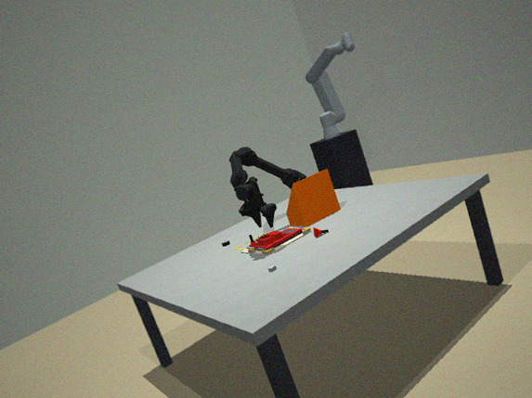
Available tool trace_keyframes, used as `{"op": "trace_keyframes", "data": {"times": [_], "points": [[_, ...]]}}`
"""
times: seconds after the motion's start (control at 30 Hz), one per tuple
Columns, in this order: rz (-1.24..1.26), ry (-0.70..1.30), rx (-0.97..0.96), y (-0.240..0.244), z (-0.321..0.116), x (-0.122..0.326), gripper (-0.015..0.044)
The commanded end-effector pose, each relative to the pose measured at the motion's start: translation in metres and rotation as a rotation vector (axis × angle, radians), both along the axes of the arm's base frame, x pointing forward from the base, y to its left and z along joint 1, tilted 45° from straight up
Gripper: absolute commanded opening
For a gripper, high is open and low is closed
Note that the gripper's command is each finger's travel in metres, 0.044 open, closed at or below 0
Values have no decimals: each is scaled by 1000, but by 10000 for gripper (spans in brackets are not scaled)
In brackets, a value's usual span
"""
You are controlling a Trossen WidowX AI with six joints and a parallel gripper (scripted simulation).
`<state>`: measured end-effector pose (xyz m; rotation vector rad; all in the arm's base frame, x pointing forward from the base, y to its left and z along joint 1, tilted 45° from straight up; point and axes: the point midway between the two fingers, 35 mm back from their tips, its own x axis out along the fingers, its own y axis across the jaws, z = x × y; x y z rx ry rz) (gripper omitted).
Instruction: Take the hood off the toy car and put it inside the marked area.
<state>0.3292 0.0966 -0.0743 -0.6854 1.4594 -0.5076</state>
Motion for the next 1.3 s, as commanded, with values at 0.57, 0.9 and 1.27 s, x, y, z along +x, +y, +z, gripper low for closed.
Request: {"op": "trace_keyframes", "data": {"times": [0.57,0.9,1.27], "points": [[7,5,-5,-11,-10,1,440],[7,5,-6,-15,-15,1,440],[7,5,-6,-21,-20,2,440]]}}
